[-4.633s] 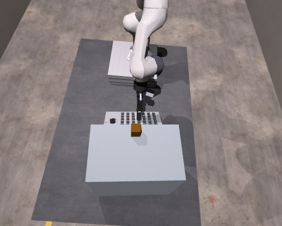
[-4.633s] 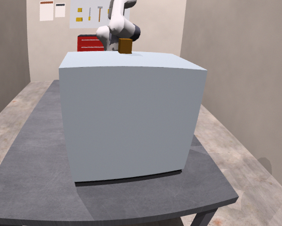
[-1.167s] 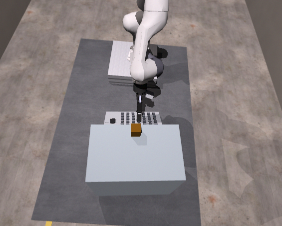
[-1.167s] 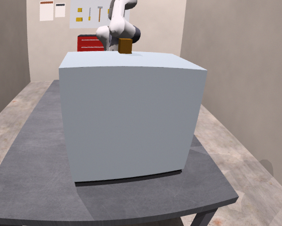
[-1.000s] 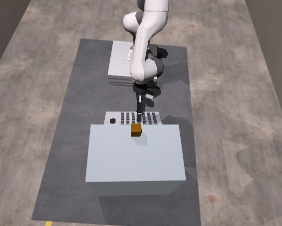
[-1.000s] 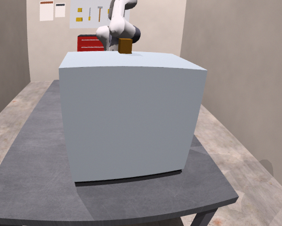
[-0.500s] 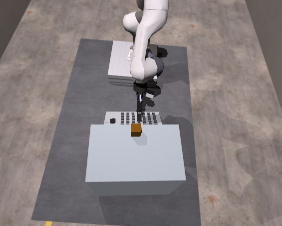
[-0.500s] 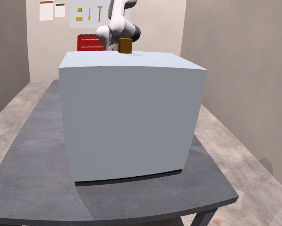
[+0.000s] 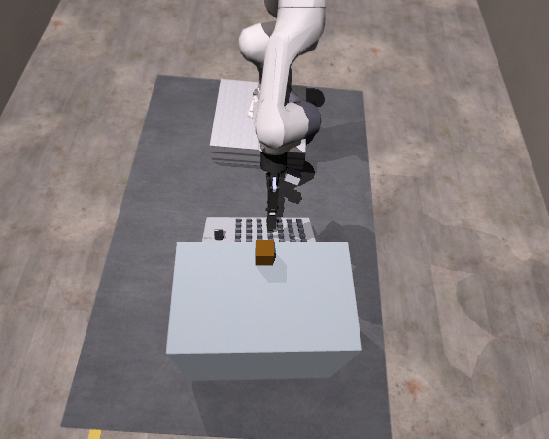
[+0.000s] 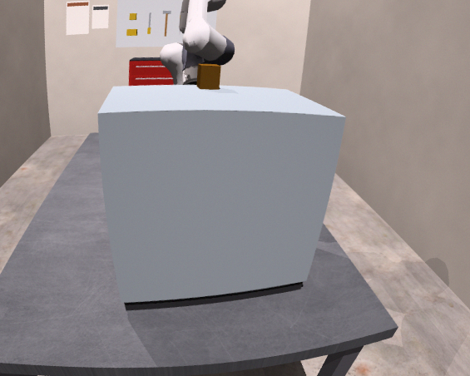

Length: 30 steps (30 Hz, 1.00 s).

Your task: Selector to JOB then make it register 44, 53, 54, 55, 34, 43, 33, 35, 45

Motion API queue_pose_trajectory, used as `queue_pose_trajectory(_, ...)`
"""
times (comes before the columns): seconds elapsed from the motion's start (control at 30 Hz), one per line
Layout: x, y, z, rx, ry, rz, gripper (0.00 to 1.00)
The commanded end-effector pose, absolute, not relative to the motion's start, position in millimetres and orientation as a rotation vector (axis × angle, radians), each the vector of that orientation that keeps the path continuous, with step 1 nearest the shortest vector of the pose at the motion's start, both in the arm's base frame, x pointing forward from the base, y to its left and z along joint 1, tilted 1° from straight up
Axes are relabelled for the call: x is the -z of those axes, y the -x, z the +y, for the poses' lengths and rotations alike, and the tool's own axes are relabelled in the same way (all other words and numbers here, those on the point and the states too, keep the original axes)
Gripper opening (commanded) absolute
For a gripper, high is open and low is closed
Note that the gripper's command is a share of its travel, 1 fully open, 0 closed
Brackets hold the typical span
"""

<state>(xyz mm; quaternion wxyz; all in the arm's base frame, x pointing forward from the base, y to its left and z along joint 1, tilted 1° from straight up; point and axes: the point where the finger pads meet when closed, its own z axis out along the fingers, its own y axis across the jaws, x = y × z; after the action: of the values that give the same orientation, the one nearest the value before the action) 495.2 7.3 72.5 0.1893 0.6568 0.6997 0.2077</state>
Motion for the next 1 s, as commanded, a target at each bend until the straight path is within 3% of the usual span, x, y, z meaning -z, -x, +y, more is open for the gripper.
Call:
queue_pose_trajectory(0.0,-74,-491,5,-0.576,-1.865,1.961,0.10)
queue_pose_trajectory(0.53,-76,-490,-6,-0.576,-1.865,1.961,0.10)
queue_pose_trajectory(0.97,-76,-493,-63,-0.576,-1.865,1.961,0.10)
